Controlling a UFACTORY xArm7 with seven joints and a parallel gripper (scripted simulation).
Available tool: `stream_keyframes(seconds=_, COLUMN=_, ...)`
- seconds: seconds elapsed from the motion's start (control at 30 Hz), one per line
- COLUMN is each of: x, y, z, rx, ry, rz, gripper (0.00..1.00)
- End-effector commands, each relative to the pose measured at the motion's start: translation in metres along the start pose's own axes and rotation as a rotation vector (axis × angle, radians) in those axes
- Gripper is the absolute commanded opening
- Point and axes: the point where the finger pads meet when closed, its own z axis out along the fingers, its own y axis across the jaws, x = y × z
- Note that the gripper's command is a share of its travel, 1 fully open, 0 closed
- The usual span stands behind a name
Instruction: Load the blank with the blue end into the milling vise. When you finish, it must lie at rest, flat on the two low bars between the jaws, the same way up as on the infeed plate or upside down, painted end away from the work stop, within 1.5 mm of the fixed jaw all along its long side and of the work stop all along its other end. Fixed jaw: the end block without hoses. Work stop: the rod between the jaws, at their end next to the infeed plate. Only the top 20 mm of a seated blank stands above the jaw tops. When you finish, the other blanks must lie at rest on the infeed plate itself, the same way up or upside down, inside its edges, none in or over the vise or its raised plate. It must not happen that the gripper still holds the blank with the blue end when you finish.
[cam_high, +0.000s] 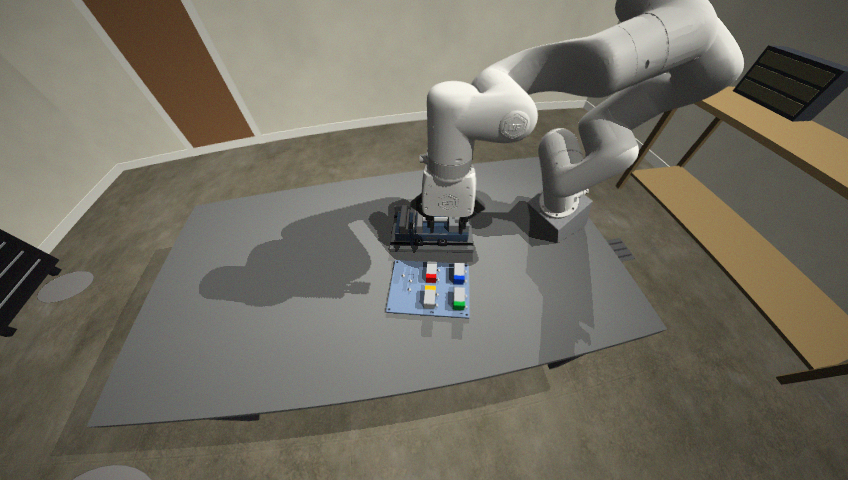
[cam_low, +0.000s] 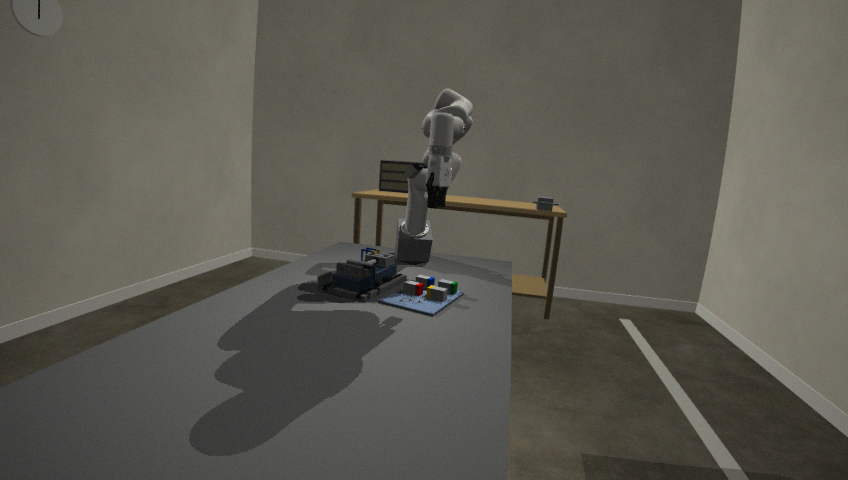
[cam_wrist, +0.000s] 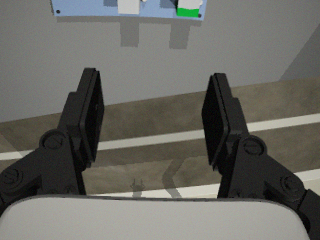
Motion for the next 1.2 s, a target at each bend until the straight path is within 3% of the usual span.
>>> stream_keyframes(seconds=0.0, x=-0.001, y=-0.001, z=-0.001, rx=0.003, ry=-0.002, rz=0.0, gripper=0.64)
stream_keyframes(seconds=0.73, x=-0.001, y=-0.001, z=-0.001, rx=0.003, ry=-0.002, rz=0.0, gripper=0.64)
stream_keyframes(seconds=1.07, x=0.011, y=0.012, z=0.046, rx=0.003, ry=-0.001, rz=0.003, gripper=0.64)
stream_keyframes(seconds=1.17, x=0.011, y=0.012, z=0.046, rx=0.003, ry=-0.001, rz=0.003, gripper=0.64)
